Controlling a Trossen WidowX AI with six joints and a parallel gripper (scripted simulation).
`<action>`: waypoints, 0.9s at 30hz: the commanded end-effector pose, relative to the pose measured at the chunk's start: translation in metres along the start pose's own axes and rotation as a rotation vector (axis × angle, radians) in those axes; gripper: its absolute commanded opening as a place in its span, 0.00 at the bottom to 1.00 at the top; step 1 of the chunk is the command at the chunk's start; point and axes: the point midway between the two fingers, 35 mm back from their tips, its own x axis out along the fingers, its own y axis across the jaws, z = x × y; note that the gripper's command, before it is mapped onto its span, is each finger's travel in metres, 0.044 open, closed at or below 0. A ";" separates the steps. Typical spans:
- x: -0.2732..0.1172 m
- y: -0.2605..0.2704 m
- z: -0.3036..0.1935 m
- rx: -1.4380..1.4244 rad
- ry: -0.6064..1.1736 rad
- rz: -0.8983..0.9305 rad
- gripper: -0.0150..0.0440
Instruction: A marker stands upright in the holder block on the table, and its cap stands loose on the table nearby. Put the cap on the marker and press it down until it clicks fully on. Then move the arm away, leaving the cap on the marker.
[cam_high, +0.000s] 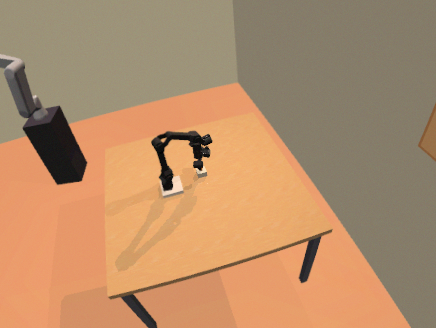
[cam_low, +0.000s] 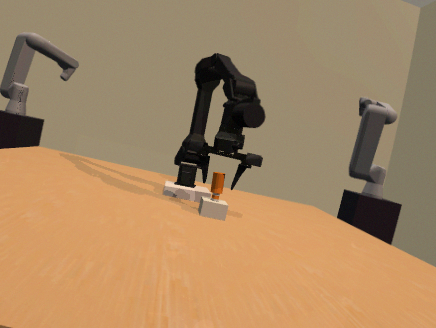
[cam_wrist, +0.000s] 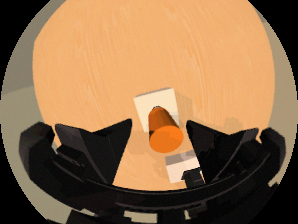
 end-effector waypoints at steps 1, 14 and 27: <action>0.000 0.000 0.000 0.000 0.000 0.000 1.00; -0.075 0.000 0.000 0.000 0.000 0.000 1.00; -0.065 -0.004 0.000 -0.280 -0.001 0.002 0.47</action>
